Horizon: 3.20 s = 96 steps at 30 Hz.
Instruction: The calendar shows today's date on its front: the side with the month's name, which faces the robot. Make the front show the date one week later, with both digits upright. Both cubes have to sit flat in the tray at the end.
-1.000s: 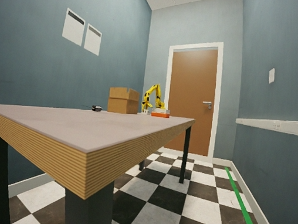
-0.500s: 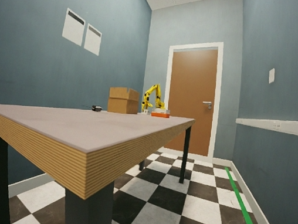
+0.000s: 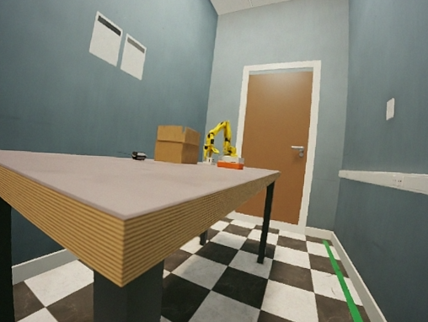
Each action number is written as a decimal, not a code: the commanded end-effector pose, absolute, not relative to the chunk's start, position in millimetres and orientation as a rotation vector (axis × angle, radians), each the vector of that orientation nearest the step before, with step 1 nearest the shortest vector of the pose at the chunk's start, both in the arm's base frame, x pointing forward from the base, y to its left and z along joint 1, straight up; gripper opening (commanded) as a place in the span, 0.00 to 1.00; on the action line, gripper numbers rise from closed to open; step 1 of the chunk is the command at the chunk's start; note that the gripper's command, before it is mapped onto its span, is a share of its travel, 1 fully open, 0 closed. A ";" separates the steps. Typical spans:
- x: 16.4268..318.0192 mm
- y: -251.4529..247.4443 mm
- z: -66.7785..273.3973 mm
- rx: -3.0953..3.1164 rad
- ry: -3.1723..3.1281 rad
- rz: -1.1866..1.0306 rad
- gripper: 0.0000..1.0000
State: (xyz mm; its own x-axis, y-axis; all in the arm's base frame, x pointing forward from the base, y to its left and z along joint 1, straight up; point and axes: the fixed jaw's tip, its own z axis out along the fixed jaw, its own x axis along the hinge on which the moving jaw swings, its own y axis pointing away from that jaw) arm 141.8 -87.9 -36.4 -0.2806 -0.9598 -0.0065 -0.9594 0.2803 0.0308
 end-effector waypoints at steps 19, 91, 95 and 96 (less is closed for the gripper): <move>147.5 -89.8 -27.7 1.878 -2.515 -0.009 0.00; 143.2 -87.1 13.5 1.878 -2.515 -0.009 0.00; 143.2 -87.1 13.5 1.878 -2.515 -0.009 0.00; 146.5 -86.3 18.9 1.903 -2.510 0.031 0.00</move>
